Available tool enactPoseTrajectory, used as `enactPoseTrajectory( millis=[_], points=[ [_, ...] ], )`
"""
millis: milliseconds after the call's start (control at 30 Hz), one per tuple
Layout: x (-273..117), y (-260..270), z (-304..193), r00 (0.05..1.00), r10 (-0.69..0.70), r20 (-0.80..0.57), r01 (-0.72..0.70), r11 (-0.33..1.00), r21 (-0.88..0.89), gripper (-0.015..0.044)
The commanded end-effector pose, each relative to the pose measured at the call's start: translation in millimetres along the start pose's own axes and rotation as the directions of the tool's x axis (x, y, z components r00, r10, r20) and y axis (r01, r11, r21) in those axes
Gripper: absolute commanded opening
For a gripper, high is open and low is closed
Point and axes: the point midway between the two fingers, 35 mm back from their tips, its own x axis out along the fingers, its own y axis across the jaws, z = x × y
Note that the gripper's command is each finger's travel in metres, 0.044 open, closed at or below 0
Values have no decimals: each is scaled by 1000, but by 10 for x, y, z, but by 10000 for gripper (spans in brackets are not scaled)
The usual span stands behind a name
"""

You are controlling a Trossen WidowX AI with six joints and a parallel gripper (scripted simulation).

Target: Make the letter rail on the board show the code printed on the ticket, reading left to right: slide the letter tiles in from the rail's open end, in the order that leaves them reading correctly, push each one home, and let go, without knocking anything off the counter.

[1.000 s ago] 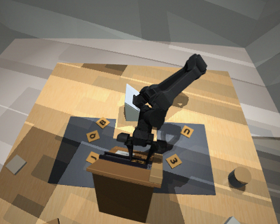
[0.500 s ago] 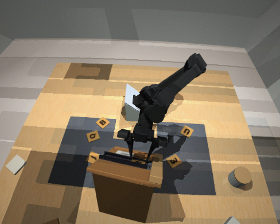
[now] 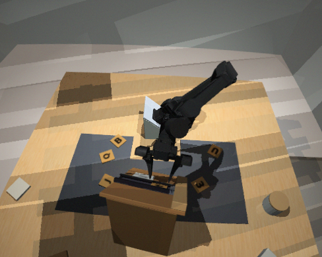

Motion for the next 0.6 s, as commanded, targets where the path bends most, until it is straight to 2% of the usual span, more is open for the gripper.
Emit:
enactPoseTrajectory(
  millis=[0, 567],
  points=[
    [-33, 3, 1, 1000, 3, 2, -3, 1000, -5, 295],
    [-118, -13, -5, 1000, 2, 2, -2, 1000, -5, 295]
  ],
)
